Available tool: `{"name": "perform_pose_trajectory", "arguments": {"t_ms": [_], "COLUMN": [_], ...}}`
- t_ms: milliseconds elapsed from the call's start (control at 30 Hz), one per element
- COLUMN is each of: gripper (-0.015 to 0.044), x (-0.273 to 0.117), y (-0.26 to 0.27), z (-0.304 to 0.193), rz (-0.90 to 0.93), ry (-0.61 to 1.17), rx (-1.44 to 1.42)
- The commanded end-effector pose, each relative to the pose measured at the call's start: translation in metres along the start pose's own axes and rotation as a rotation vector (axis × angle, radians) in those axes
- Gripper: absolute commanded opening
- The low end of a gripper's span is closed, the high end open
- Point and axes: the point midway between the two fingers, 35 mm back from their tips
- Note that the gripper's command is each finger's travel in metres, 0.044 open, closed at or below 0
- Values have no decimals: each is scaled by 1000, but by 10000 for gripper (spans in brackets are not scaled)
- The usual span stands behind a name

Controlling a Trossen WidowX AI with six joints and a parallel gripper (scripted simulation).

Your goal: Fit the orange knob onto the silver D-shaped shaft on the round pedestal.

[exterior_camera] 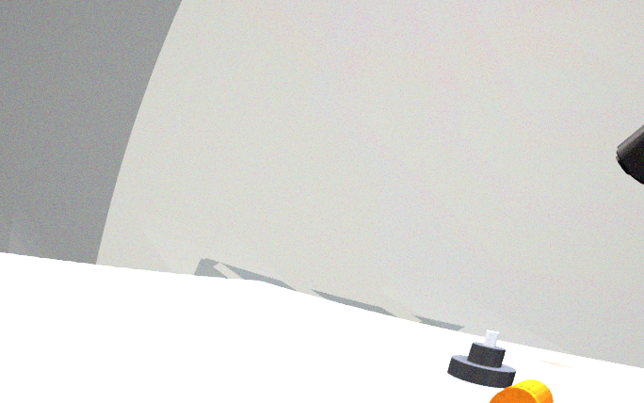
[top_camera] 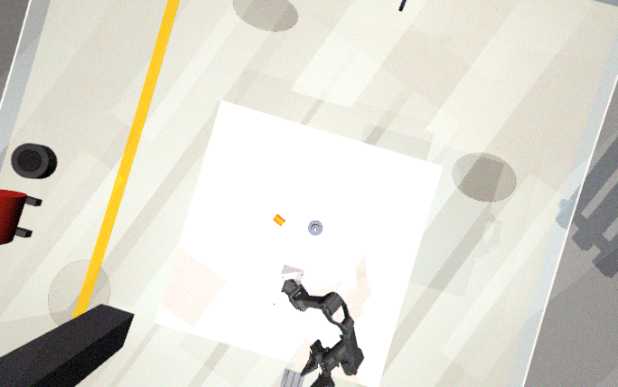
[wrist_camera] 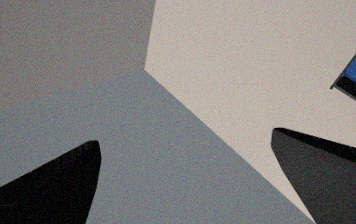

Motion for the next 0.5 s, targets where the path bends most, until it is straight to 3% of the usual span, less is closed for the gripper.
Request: {"name": "perform_pose_trajectory", "arguments": {"t_ms": [0,467], "gripper": [426,440], "x": [-1,-100], "y": [-1,-69], "z": [0,33], "rz": [-8,-645], "ry": [-1,-92], "rx": [-2,-149]}}
Point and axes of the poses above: the point midway between the two fingers, 35 mm back from their tips, its own x axis out along the fingers, its own y axis across the jaws, z = x × y, and after that the axes turned 10 degrees about -x, right-handed
